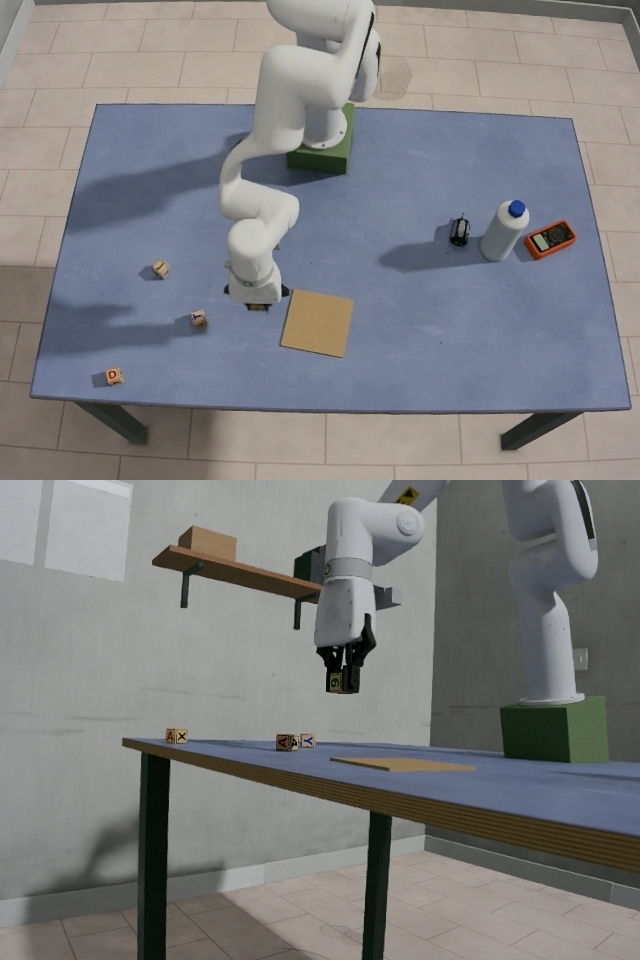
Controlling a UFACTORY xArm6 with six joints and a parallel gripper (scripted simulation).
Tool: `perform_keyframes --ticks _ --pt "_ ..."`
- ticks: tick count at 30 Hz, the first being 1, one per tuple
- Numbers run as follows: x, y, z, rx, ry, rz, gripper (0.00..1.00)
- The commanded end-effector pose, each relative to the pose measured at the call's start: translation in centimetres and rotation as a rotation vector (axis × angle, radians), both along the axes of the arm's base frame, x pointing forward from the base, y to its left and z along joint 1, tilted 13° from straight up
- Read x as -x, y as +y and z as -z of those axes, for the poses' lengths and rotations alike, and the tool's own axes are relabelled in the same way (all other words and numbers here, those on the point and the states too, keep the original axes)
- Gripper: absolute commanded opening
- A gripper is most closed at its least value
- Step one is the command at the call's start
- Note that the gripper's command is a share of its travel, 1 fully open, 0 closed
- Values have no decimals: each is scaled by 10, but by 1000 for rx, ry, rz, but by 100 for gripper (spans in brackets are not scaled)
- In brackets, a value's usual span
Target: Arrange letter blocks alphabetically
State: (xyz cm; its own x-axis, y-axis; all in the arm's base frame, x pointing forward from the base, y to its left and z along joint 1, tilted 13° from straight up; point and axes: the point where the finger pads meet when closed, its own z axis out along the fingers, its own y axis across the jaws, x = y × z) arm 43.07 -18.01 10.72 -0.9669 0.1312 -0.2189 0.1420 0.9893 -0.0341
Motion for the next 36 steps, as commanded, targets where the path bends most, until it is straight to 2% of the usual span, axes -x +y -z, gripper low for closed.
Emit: perform_keyframes --ticks 1,11,15,26,28,36 --pt "-1 -1 -2 -4 -5 -5 28" --pt "-1 -1 0 -5 -5 -5 28" --pt "-3 -1 6 -5 -4 -5 28" --pt "-13 -5 52 -5 -4 -5 28" --pt "-13 -5 52 -5 -4 -5 28" --pt "-20 -7 83 -5 -4 -5 28"
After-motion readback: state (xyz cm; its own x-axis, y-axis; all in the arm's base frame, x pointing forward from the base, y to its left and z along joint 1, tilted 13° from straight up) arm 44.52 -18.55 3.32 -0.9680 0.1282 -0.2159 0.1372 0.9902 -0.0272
